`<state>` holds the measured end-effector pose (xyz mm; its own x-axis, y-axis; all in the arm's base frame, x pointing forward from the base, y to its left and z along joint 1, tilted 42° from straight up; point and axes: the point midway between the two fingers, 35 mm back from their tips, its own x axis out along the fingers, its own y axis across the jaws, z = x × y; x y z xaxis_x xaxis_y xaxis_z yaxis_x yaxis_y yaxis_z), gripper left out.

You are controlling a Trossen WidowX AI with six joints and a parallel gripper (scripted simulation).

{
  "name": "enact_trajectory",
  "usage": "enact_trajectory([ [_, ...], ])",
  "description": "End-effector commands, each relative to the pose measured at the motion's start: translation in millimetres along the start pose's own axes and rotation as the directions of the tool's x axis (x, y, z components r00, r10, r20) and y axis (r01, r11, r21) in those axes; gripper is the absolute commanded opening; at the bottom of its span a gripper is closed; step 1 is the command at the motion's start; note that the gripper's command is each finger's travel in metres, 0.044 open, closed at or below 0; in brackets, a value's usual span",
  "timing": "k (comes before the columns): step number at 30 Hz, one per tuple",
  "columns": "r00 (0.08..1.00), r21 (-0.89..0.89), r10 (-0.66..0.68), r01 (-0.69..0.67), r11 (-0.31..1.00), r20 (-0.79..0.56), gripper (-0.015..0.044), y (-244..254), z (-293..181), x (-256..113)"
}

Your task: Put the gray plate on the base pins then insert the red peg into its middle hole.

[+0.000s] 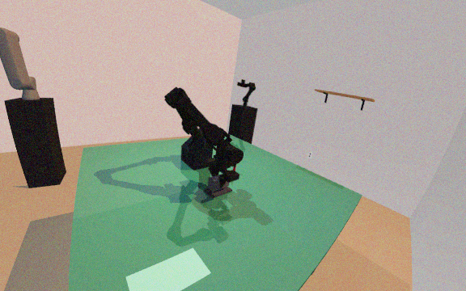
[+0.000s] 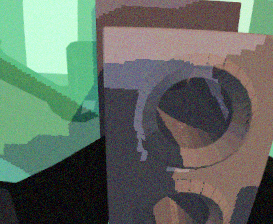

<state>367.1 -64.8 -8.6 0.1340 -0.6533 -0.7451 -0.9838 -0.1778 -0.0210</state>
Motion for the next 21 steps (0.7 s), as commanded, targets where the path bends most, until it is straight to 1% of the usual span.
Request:
enact_trajectory([
  [1, 1.0, -0.006, 0.002, -0.002, 1.0, 0.0, 0.0, 0.7, 0.7, 6.8],
  [6, 1.0, -0.006, 0.002, -0.002, 1.0, -0.001, 0.0, 0.9, 0.6, 13.8],
  [13, 1.0, -0.001, 0.001, -0.001, 1.0, -0.002, 0.0, 0.4, -0.2, 9.8],
  [21, 1.0, -0.001, 0.001, -0.001, 1.0, -0.002, 0.021, 0.4, -0.2, 9.8],
])
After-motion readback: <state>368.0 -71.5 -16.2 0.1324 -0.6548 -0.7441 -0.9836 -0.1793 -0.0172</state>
